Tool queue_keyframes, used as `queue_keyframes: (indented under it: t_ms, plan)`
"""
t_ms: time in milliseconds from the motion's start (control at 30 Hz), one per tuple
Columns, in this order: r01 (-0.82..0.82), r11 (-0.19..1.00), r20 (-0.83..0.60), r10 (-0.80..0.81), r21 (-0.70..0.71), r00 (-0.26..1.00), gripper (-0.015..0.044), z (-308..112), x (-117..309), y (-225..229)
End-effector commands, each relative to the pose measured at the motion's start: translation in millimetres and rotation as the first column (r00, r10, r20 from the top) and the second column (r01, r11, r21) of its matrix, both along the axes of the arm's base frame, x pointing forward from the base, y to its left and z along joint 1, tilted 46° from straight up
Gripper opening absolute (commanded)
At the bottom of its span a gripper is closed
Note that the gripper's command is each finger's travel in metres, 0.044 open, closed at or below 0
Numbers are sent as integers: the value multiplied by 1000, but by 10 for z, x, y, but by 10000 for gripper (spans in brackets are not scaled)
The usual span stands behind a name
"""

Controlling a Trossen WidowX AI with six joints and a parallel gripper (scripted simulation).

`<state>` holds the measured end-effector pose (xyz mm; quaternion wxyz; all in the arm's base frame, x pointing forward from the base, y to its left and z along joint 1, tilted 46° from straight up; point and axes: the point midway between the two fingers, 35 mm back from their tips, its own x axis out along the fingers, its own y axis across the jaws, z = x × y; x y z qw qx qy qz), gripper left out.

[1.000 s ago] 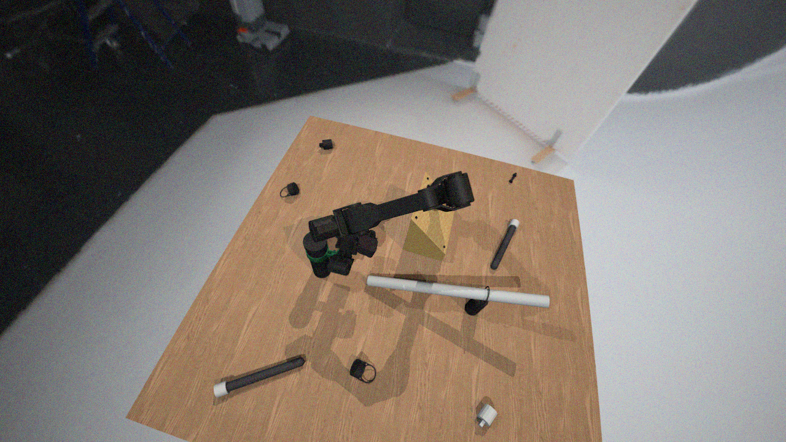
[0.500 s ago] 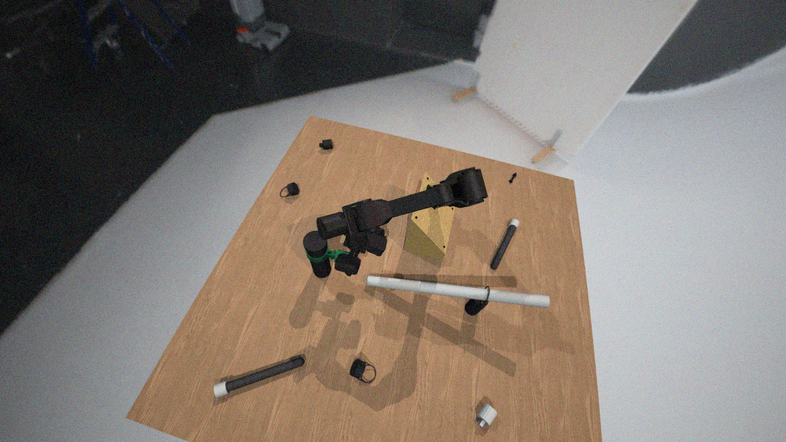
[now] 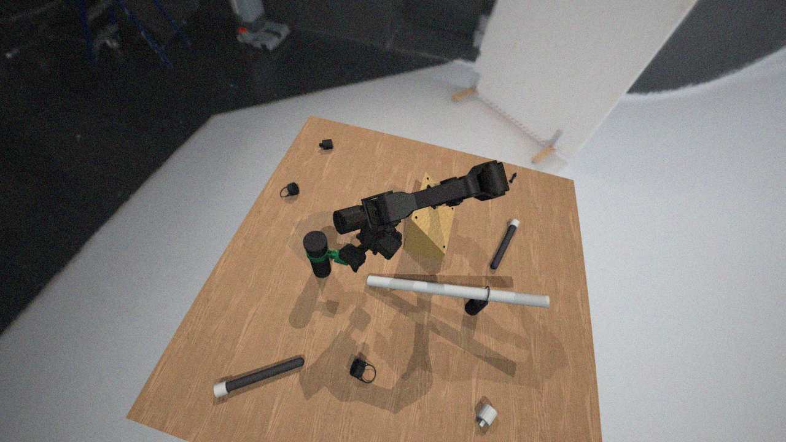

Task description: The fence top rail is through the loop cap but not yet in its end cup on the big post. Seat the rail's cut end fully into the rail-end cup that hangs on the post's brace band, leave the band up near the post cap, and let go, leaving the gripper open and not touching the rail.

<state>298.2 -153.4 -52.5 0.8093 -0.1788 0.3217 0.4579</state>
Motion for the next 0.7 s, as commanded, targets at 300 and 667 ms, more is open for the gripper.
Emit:
queue_keyframes:
  t_ms: [300,667]
  plan:
    - [854,500,-680,-577,143,452,440,1027,-233,230]
    - [905,406,-740,-570,123,357,440,1112,-270,269]
